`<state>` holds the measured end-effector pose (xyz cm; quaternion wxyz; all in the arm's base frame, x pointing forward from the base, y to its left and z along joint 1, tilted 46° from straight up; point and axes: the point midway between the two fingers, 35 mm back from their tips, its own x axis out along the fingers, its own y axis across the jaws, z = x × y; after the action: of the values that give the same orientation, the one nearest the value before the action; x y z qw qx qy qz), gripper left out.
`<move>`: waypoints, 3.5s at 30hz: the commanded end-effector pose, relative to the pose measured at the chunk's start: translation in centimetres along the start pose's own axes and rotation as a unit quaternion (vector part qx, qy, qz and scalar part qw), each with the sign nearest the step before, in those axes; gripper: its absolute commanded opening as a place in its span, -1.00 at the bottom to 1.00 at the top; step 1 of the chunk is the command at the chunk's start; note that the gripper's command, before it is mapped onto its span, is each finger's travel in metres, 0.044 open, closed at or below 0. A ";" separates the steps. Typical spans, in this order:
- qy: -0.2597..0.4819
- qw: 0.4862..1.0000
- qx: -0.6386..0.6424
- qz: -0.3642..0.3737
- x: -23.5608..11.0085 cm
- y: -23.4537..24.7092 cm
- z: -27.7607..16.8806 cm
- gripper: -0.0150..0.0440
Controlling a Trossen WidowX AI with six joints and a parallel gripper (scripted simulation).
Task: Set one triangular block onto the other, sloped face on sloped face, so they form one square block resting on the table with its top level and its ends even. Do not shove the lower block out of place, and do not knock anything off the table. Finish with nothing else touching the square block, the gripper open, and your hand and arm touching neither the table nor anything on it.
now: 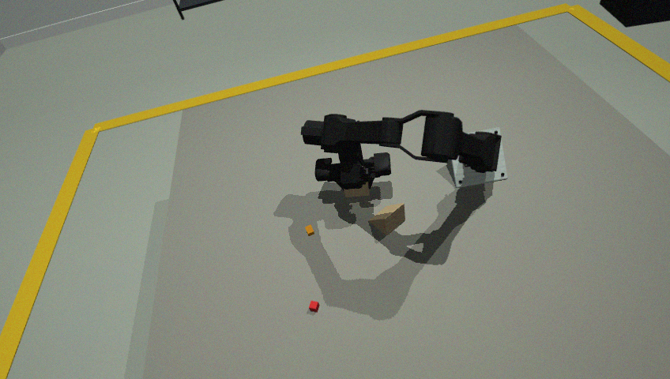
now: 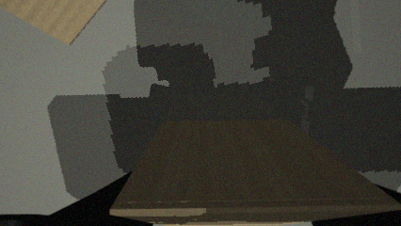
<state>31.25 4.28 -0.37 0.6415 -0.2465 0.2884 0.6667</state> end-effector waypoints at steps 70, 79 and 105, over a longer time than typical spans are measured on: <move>0.416 0.909 0.000 0.000 -3.2 -0.4 7.2 1.00; 0.416 0.909 0.001 0.000 -2.3 -0.4 6.1 1.00; 0.416 0.909 0.001 0.001 0.4 -0.1 2.8 1.00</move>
<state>31.72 6.72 2.27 0.4693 -0.5011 0.5267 0.5013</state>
